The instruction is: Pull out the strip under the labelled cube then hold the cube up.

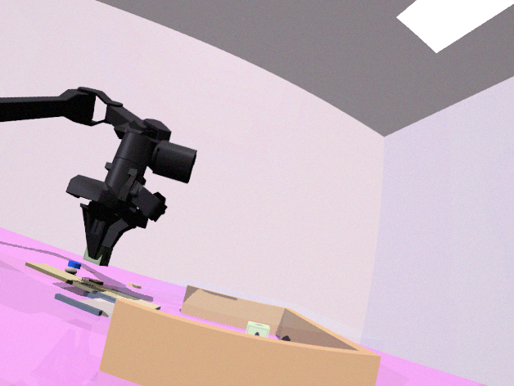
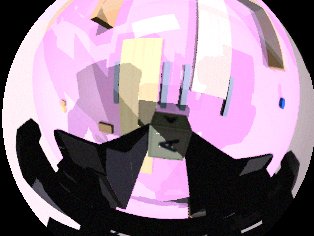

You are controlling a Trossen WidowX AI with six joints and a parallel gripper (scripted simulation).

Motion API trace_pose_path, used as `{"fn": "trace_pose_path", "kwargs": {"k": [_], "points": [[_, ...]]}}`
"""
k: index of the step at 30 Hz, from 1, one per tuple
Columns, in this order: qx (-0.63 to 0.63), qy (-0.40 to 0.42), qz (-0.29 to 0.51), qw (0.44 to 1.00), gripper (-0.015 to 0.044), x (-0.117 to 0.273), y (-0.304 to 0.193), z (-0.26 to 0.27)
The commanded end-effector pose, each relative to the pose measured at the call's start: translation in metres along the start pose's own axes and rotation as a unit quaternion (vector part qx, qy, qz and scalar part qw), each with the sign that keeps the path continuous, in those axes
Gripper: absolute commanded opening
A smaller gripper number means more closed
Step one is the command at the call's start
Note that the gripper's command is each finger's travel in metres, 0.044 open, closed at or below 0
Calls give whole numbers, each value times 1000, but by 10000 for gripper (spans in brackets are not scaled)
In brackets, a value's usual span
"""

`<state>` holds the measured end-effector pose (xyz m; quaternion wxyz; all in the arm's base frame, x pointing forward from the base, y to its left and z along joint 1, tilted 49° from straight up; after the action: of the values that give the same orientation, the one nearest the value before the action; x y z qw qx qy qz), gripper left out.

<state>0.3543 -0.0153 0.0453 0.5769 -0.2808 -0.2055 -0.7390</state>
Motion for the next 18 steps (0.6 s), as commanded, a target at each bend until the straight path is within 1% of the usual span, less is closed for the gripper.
{"fn": "trace_pose_path", "kwargs": {"k": [1,10,14,18], "points": [[3,0,-3,1000,0,1,-17,-4],[2,0,-2,1000,0,-1,-49,-12],[2,0,-2,1000,0,0,-52,-13],[2,-1,-2,1000,0,20,-51,-13]]}}
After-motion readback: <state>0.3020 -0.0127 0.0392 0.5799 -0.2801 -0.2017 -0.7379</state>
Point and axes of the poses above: the point midway between the two fingers, 35 mm back from their tips, its own x axis back along the fingers, its own z axis across the jaws, y = z × x, the point moved 2 cm from there along x, back along the fingers, and after that the axes turned 15 degrees about x, right-handed, at the moved point
